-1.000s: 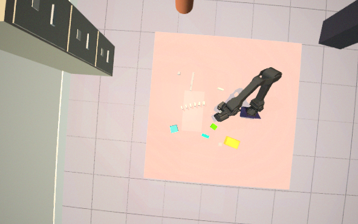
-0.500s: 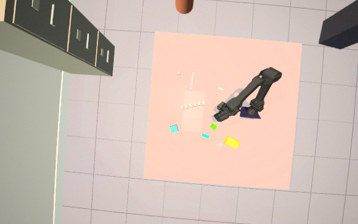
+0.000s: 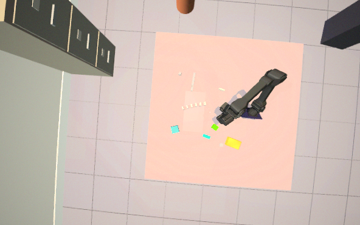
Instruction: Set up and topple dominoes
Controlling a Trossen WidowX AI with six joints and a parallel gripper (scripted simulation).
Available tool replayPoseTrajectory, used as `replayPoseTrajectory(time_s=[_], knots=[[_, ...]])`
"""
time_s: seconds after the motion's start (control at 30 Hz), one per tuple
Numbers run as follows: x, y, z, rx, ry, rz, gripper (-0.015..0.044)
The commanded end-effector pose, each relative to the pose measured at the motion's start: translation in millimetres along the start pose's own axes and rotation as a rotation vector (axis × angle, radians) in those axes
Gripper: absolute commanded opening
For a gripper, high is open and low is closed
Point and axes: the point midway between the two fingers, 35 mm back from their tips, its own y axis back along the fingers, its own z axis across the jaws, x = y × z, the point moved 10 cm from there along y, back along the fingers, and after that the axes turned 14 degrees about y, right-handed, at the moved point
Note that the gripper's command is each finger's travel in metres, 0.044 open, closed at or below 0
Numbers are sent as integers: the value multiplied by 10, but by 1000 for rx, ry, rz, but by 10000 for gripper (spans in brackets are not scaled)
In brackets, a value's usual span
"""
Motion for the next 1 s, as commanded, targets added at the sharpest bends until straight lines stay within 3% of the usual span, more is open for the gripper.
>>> replayPoseTrajectory(time_s=[0.0,0.1,0.37,0.83,0.97], knots=[[23,554,-40,8,-22,2,107],[48,765,-86,22,-28,1,107],[-10,774,-69,19,18,3,107],[-1296,787,-4,22,995,2,107],[-1355,781,-16,27,1042,2,107]])
